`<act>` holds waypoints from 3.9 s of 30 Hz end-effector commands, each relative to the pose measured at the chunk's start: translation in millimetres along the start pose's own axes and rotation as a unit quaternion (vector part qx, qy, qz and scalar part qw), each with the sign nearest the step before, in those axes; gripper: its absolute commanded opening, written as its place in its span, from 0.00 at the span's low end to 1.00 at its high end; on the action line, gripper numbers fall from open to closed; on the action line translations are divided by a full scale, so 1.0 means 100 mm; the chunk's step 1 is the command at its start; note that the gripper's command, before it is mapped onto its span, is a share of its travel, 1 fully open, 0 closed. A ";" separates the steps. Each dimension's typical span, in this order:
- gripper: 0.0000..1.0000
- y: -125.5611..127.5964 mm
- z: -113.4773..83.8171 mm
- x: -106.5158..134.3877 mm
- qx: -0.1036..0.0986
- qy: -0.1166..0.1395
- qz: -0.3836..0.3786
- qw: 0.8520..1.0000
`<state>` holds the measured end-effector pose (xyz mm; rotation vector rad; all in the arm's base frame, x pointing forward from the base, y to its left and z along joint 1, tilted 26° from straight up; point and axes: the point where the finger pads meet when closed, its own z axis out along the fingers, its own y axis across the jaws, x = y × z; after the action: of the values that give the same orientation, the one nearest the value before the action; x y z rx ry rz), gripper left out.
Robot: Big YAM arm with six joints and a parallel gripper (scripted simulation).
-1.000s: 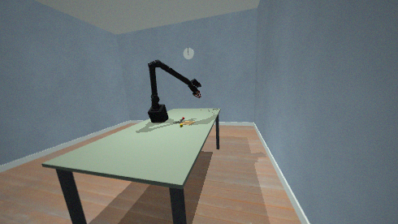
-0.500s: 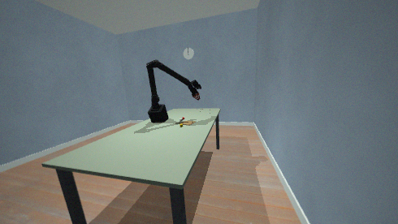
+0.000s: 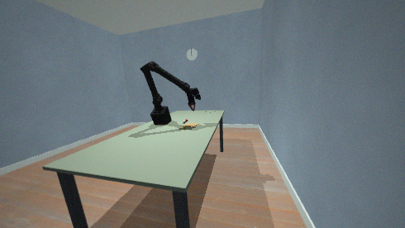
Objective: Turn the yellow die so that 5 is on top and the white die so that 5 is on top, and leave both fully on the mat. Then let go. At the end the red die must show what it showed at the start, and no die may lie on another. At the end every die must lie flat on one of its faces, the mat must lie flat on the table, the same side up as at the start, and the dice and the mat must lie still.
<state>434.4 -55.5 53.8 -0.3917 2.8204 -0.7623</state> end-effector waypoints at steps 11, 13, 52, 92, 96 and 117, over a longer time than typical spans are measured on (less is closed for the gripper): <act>1.00 -0.71 0.06 0.97 -0.051 0.078 -0.108 0.990; 1.00 -0.74 0.06 1.05 -0.056 0.084 -0.113 0.989; 0.38 -0.66 0.72 1.18 -0.057 0.085 -0.118 0.988; 0.38 -0.66 0.78 1.21 -0.058 0.087 -0.115 0.988; 0.38 -0.69 0.78 1.14 -0.054 0.081 -0.116 0.989; 0.38 -0.64 1.08 1.27 -0.058 0.087 -0.115 0.988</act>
<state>351.2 -191.6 -14.8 -0.7077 3.0380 -0.7072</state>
